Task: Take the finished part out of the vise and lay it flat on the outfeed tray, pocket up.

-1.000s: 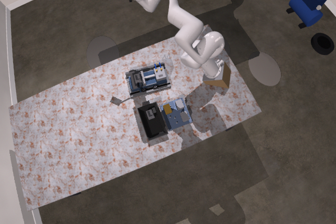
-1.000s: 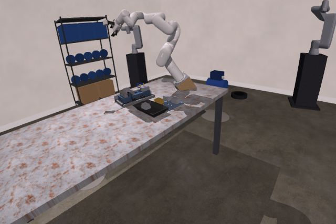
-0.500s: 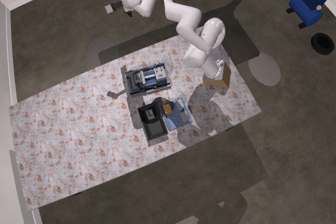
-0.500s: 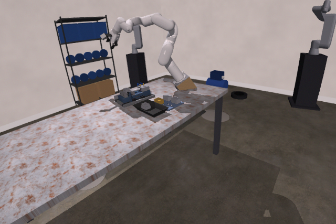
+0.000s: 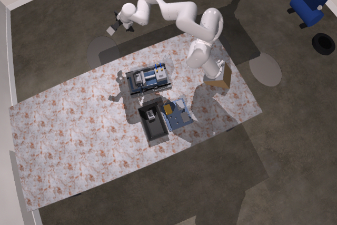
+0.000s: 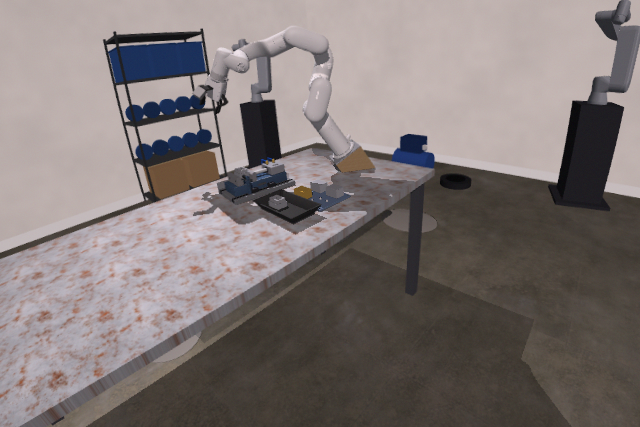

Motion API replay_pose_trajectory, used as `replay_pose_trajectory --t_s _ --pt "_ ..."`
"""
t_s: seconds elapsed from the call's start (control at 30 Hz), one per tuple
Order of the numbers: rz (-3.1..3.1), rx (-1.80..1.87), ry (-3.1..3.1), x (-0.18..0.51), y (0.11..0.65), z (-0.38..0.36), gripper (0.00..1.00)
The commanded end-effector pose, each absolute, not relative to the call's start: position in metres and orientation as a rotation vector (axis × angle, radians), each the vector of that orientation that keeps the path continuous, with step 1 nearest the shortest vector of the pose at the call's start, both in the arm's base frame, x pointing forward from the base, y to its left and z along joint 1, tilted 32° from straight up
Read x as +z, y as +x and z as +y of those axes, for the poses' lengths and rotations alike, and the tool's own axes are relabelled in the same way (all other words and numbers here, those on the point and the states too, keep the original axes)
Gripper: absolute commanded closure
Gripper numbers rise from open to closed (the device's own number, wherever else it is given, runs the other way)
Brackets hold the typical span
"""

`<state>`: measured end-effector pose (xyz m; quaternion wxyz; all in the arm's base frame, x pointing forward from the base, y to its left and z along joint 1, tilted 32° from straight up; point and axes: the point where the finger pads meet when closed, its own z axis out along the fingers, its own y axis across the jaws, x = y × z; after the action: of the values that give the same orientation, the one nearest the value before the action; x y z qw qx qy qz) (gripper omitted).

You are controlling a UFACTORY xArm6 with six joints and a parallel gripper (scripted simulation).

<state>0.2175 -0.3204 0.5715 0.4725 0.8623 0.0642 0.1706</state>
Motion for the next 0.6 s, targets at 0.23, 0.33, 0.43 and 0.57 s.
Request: replay_pose_trajectory --t_s 0.23,0.33,0.43,0.57 --pt "0.542 0.343 2.203 0.508 0.286 -0.286 0.0" --pt "0.652 0.32 2.214 0.491 0.302 -0.273 0.0" --pt "0.761 0.296 2.219 0.474 0.316 -0.26 0.0" --pt "0.91 0.262 2.216 0.452 0.334 -0.24 0.0"
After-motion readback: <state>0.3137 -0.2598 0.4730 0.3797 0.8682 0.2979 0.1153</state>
